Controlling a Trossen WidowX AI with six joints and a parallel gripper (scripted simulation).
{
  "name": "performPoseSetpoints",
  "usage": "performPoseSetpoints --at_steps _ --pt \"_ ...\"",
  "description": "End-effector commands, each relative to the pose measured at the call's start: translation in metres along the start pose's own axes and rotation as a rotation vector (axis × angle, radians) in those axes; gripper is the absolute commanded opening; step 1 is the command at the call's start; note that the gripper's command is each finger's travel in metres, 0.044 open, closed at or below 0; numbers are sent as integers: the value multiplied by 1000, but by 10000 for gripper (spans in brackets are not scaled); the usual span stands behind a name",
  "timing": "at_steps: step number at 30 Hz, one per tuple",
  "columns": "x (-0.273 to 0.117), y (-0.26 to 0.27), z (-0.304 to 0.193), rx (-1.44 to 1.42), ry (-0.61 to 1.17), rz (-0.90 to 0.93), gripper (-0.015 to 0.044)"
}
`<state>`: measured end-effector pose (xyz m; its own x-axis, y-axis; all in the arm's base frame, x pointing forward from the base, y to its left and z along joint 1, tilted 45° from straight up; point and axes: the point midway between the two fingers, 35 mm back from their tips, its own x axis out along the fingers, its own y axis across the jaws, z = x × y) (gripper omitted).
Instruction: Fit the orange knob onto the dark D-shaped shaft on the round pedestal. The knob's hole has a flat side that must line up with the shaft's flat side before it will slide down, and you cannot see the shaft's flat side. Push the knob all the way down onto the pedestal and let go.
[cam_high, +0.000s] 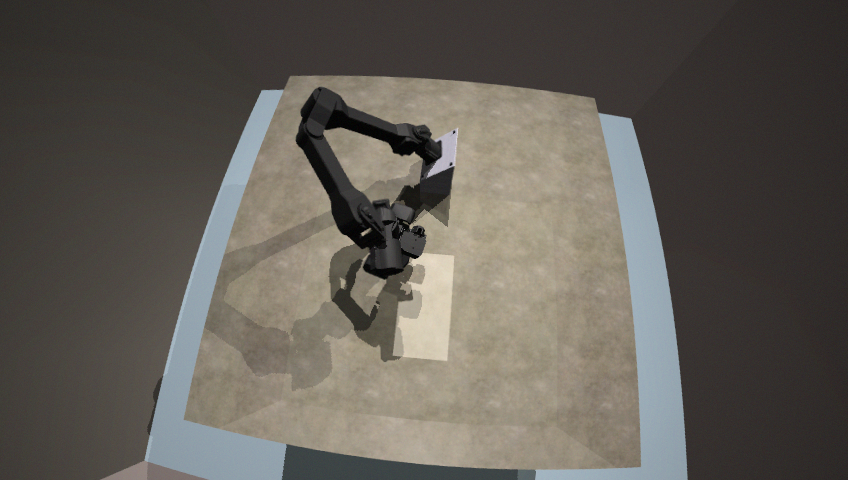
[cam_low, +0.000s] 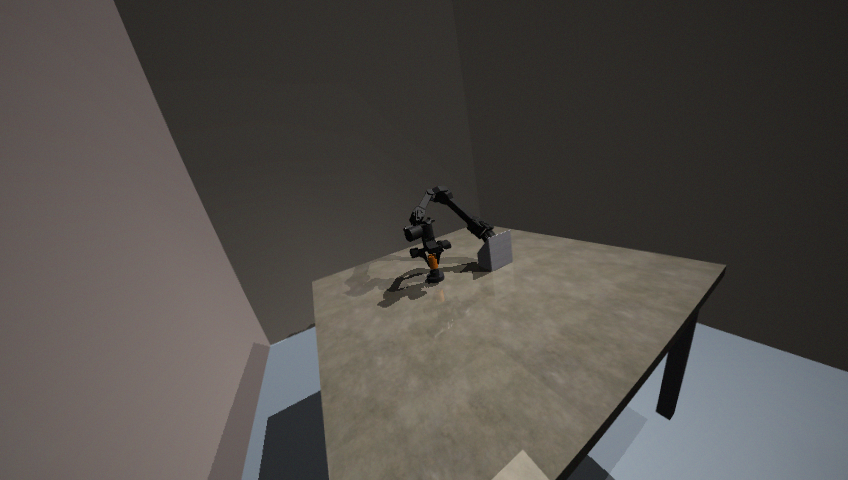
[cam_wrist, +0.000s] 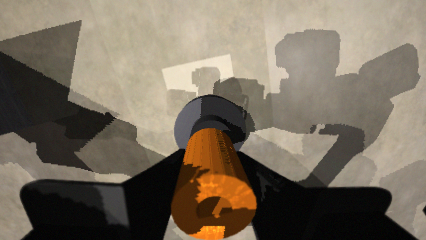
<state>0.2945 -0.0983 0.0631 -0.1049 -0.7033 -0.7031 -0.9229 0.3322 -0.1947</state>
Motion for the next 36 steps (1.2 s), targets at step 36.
performPoseSetpoints --at_steps 36 --pt "-2 -1 0 -204 -3 -7 0"
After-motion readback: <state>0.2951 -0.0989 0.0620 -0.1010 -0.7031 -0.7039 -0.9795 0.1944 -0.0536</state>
